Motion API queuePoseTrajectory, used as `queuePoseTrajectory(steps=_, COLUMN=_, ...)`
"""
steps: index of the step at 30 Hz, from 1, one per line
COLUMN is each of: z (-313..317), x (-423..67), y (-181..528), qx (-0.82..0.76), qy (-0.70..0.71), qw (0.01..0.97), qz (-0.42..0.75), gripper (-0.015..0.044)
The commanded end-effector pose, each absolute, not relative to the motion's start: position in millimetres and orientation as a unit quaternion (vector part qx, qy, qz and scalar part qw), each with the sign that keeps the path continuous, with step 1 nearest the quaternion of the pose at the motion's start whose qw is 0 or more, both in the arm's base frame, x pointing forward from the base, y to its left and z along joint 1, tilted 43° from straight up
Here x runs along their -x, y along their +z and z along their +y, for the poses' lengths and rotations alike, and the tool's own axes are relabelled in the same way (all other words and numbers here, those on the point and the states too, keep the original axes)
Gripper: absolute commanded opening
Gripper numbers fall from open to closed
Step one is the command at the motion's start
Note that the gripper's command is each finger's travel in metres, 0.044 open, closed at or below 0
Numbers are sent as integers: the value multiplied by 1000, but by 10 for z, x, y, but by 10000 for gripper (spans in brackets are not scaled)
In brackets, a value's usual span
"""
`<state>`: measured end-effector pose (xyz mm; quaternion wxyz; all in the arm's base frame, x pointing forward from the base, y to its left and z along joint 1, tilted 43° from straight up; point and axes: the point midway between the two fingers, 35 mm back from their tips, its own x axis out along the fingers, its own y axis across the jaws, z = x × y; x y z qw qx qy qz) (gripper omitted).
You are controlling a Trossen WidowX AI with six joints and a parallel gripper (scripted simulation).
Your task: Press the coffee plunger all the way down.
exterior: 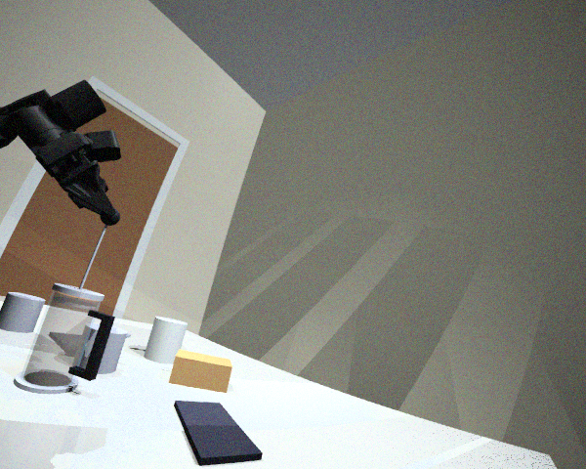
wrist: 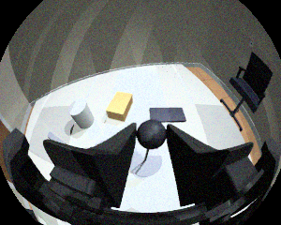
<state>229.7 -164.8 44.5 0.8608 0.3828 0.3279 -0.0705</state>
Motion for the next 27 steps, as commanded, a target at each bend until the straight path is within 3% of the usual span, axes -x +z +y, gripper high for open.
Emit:
queuePoseTrajectory(steps=1, z=-1641, x=-2300, y=428, qx=-384, qy=-71, qw=860, qz=328, gripper=116)
queuePoseTrajectory(steps=27, z=-1425, x=-2349, y=65, qx=-383, qy=-72, qw=860, qz=330, gripper=116)
